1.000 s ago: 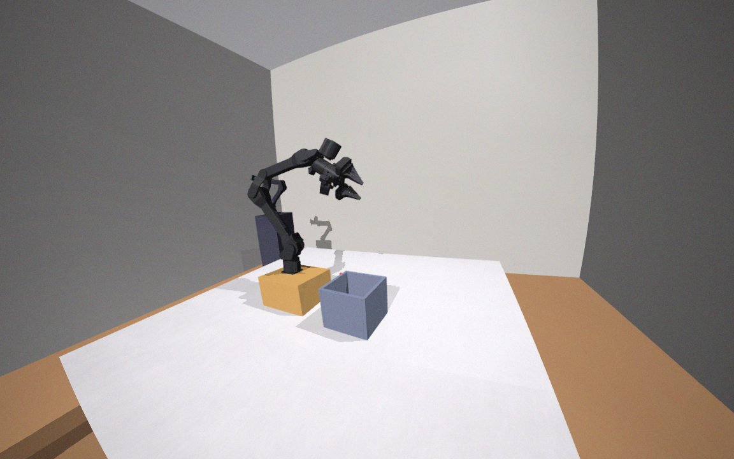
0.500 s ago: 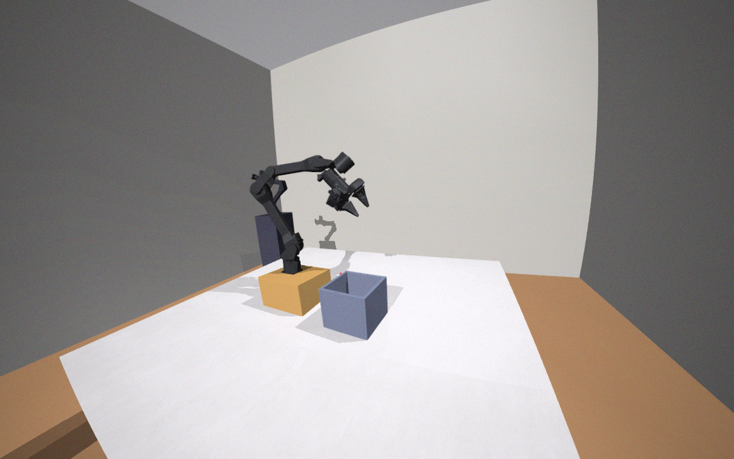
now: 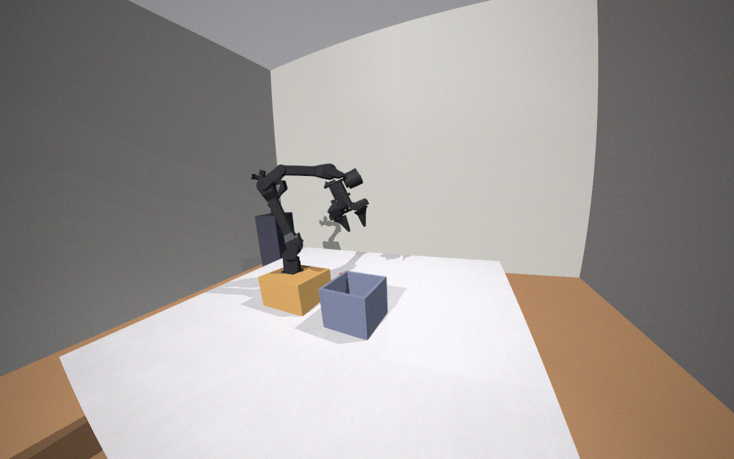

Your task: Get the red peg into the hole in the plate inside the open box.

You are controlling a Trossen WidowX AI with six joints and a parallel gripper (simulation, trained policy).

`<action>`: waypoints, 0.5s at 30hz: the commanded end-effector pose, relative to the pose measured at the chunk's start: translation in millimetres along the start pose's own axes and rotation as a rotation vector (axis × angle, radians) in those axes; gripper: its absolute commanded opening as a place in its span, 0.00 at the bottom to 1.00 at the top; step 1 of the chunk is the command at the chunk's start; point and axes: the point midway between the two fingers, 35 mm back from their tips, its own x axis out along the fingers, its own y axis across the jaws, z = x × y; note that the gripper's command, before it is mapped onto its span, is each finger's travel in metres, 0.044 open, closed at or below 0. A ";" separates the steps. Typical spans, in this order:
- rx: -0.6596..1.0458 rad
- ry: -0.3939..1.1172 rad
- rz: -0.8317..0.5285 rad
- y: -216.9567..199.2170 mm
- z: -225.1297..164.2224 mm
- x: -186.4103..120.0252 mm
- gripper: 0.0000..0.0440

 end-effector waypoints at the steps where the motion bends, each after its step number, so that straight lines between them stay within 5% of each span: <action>1: -0.064 -0.063 -0.085 -16.5 6.9 16.3 1.00; 15: -0.249 -0.211 -0.286 -55.1 32.1 56.3 1.00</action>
